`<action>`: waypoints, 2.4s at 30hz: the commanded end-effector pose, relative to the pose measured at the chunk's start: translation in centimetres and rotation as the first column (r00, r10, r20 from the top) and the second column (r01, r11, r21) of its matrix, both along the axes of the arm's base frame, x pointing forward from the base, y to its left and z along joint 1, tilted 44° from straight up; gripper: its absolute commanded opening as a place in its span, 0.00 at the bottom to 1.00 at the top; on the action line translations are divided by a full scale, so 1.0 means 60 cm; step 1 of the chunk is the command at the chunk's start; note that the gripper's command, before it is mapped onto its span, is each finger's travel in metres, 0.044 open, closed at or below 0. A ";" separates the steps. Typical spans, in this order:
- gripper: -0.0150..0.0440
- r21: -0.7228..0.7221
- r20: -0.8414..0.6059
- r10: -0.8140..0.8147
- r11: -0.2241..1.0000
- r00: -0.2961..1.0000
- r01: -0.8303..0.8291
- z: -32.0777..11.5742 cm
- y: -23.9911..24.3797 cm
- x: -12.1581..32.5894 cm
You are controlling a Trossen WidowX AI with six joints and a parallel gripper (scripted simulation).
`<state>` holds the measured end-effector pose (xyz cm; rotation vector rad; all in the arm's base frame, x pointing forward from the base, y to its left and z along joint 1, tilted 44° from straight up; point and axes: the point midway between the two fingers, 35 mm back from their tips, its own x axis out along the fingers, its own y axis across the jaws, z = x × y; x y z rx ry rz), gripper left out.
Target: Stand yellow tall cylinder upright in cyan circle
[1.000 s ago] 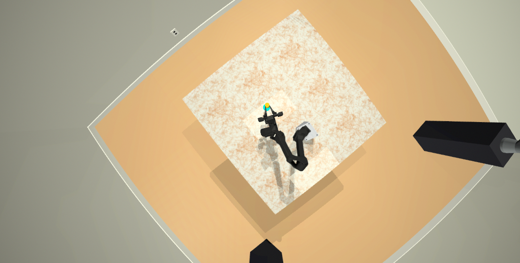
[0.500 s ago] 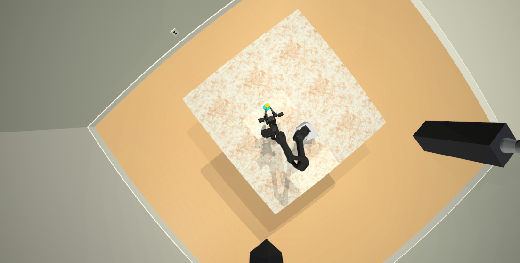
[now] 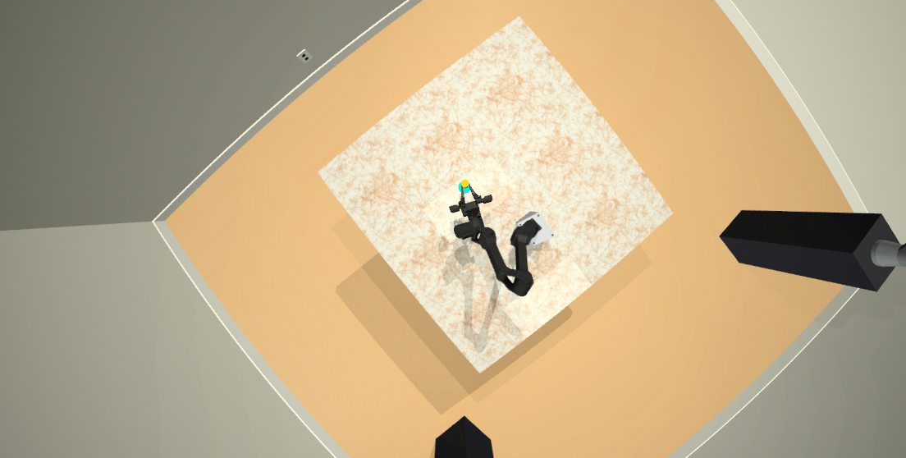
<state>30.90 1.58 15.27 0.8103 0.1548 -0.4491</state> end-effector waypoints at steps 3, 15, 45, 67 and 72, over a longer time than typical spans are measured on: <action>0.43 0.002 -0.001 -0.008 1.000 1.000 0.008 -0.021 0.019 0.006; 0.43 0.001 0.000 -0.008 1.000 1.000 0.008 -0.067 0.062 0.010; 0.61 0.000 -0.004 0.003 1.000 1.000 -0.003 -0.111 0.106 0.008; 0.93 0.003 -0.005 -0.004 1.000 1.000 0.004 -0.052 0.051 0.009; 0.93 0.001 0.000 -0.006 1.000 1.000 0.006 -0.023 0.021 0.002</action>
